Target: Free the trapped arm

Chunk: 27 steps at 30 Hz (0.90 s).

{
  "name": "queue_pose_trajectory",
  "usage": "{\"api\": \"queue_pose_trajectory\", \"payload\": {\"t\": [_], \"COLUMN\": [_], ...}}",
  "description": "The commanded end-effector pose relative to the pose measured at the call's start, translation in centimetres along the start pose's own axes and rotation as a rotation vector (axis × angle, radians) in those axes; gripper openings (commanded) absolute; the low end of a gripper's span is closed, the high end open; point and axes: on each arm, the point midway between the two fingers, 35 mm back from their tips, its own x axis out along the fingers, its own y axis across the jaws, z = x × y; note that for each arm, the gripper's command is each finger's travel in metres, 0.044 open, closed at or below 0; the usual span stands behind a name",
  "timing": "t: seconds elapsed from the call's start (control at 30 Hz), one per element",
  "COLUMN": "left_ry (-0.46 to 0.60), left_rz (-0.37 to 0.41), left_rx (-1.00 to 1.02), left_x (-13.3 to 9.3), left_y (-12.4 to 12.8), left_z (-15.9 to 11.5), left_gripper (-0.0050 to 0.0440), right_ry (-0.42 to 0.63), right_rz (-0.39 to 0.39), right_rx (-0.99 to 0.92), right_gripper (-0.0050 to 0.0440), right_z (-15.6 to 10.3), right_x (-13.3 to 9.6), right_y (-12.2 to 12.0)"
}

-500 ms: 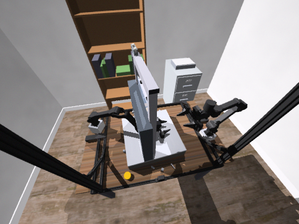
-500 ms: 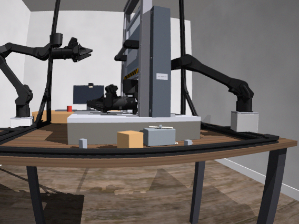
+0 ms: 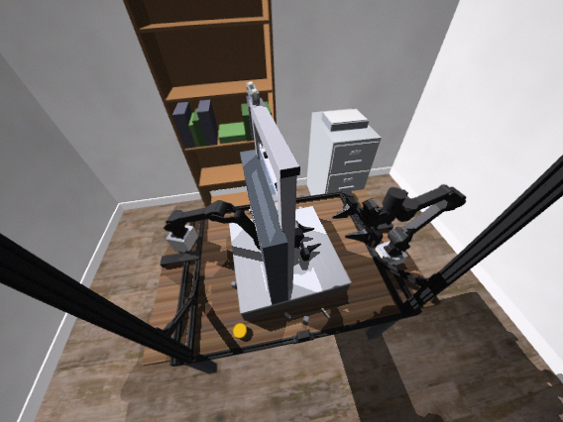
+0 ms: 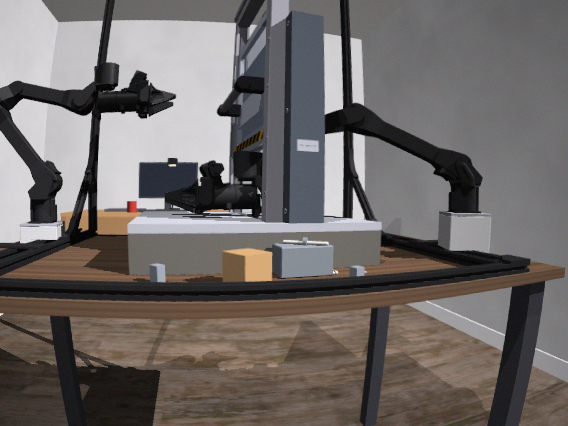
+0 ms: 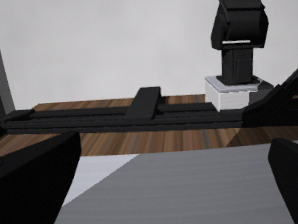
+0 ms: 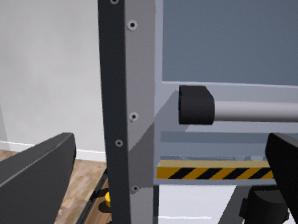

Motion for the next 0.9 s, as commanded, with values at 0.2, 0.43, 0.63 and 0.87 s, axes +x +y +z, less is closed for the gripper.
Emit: {"api": "queue_pose_trajectory", "payload": {"t": [0.2, 0.43, 0.63, 0.87], "left_ry": [0.0, 0.0, 0.0, 0.0], "left_rz": [0.0, 0.0, 0.0, 0.0], "left_rx": [0.0, 0.0, 0.0, 0.0], "left_x": [0.0, 0.0, 0.0, 0.0], "left_y": [0.0, 0.0, 0.0, 0.0], "left_z": [0.0, 0.0, 0.0, 0.0], "left_gripper": [0.04, 0.04, 0.04, 0.04], "right_ry": [0.002, 0.041, 0.077, 0.131], "right_rz": [-0.003, -0.077, -0.146, -0.251], "right_rx": [0.0, 0.0, 0.002, 0.006], "right_gripper": [0.04, 0.04, 0.04, 0.04], "right_z": [0.0, 0.1, -0.4, -2.2], "right_x": [-0.2, -4.0, -7.7, -13.5], "right_y": [-0.1, -1.9, -3.2, -4.4]}}
